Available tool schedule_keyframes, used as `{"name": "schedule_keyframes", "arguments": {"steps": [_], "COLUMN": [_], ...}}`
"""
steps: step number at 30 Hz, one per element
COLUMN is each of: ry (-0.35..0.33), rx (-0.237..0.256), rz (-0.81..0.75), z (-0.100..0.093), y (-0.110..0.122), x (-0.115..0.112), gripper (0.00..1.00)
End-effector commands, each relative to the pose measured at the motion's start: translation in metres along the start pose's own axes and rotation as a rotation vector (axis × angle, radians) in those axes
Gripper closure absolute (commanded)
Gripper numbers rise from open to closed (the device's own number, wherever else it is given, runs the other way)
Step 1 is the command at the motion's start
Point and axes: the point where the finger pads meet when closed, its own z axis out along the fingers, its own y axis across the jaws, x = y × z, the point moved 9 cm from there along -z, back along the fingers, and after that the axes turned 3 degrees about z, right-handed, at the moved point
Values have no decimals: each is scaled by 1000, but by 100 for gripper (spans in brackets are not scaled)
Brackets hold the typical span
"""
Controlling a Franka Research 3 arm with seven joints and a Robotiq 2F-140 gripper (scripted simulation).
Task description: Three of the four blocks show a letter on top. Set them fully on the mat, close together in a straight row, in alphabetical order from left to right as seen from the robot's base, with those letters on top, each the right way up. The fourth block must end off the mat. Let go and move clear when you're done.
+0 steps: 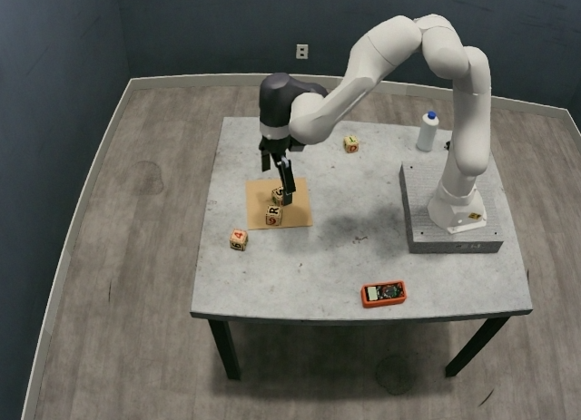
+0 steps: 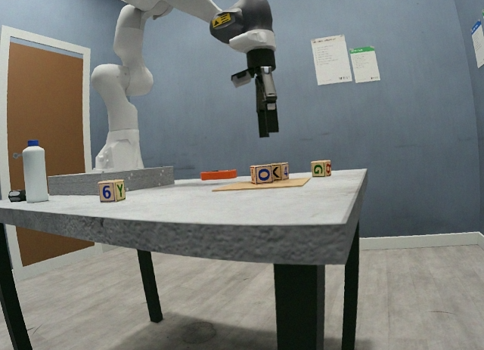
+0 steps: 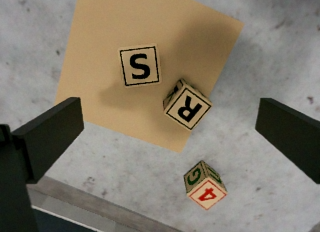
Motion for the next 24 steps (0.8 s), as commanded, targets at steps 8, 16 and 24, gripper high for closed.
{"name": "schedule_keyframes", "arguments": {"steps": [8, 16, 24], "ry": [5, 4, 4], "rx": [6, 6, 7], "rz": [233, 346, 432], "z": [-1, -2, -2], "y": [-2, -5, -7], "x": [3, 5, 7], "gripper": [0, 0, 0]}}
